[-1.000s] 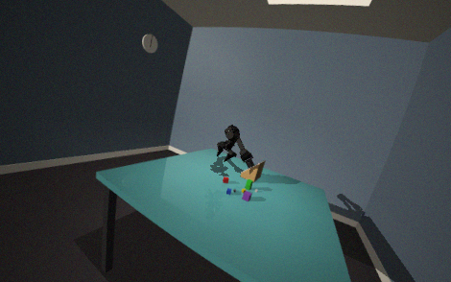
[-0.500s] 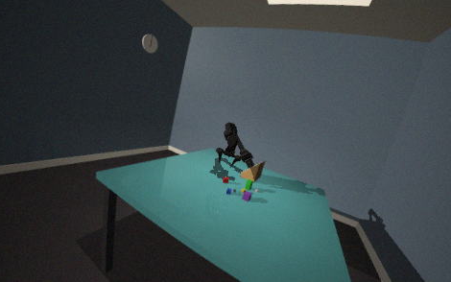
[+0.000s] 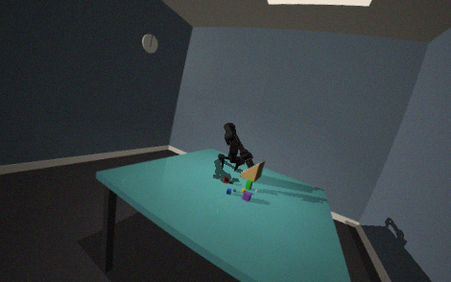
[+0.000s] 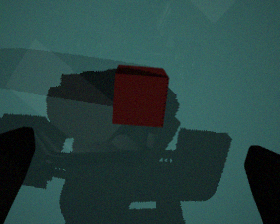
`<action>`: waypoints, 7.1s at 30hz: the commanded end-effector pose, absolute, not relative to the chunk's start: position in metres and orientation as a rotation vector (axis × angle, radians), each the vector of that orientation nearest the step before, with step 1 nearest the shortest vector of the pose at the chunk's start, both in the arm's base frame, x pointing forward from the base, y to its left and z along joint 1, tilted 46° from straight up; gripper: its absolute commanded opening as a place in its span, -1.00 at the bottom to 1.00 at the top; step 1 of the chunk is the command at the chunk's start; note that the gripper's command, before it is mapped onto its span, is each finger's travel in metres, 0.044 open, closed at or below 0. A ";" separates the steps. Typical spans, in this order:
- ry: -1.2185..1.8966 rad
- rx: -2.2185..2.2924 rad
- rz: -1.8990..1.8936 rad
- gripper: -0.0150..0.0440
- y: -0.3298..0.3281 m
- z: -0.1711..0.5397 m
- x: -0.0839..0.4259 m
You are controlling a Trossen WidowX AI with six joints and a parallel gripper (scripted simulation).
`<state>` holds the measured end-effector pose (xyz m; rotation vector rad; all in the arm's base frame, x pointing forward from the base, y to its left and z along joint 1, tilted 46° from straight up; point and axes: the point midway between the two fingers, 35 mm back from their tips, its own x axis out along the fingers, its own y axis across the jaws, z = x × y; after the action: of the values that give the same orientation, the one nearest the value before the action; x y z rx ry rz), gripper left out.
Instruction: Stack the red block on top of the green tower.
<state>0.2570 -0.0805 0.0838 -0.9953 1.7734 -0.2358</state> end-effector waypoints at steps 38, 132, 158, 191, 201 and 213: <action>1.777 -0.997 -0.227 1.00 -0.142 0.025 0.246; 1.775 -0.985 -0.207 -0.49 0.050 0.001 0.227; 1.776 -0.990 -0.217 -0.49 0.023 -0.045 0.215; 1.776 -0.990 -0.217 -0.49 0.023 -0.045 0.215; 1.776 -0.984 -0.217 0.22 0.023 -0.045 0.215; 1.776 -0.984 -0.217 1.00 0.023 -0.045 0.215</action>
<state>0.2148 0.0236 -0.0451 -0.9843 1.7759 -0.2166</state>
